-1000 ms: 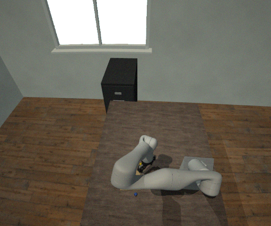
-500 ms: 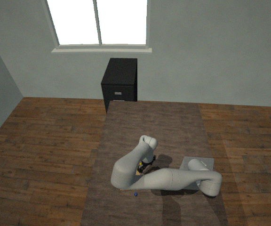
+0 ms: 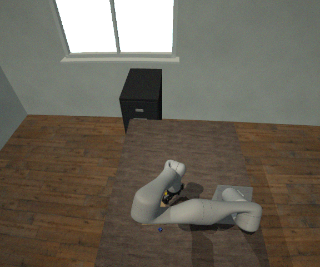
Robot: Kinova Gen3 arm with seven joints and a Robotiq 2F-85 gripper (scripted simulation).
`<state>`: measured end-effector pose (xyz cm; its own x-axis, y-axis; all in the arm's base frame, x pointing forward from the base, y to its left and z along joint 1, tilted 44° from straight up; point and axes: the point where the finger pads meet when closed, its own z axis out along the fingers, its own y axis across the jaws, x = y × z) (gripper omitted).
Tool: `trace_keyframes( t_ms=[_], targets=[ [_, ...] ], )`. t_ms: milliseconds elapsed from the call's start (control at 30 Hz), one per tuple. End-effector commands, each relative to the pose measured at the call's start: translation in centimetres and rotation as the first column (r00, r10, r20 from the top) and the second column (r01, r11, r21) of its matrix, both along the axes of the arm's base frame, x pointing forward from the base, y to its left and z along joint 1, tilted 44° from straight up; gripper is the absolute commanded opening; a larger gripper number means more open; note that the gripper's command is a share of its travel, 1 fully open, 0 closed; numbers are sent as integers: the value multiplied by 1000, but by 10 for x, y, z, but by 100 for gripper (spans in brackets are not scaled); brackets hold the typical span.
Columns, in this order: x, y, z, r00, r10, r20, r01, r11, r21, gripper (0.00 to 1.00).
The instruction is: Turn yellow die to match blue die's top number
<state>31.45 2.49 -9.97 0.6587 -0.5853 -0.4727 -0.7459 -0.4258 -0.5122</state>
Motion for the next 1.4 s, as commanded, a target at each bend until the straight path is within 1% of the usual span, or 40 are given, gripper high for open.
trace_keyframes(
  t_ms=[0, 133, 267, 400, 533, 600, 933, 1067, 1100, 1167, 1367],
  targets=[
    [1, 0, 0, 1000, -1, 6, 1, 1000, -5, 100],
    [2, 1, 1, 1000, -1, 6, 1, 1000, -5, 100],
    [3, 5, 6, 1000, -1, 6, 1, 1000, -5, 100],
    [5, 16, 17, 1000, -1, 6, 1, 1000, -5, 100],
    [9, 34, 34, 1000, -1, 6, 1, 1000, -5, 100],
    [9, 34, 34, 1000, -1, 6, 1, 1000, -5, 100],
    [23, 92, 91, 1000, -1, 6, 1, 1000, -5, 100],
    [28, 112, 111, 1000, -1, 6, 1, 1000, -5, 100],
    [29, 116, 115, 1000, -1, 6, 1, 1000, -5, 100],
    [29, 116, 115, 1000, -1, 6, 1, 1000, -5, 100],
    [34, 138, 137, 1000, -1, 6, 1, 1000, -5, 100]
  ],
)
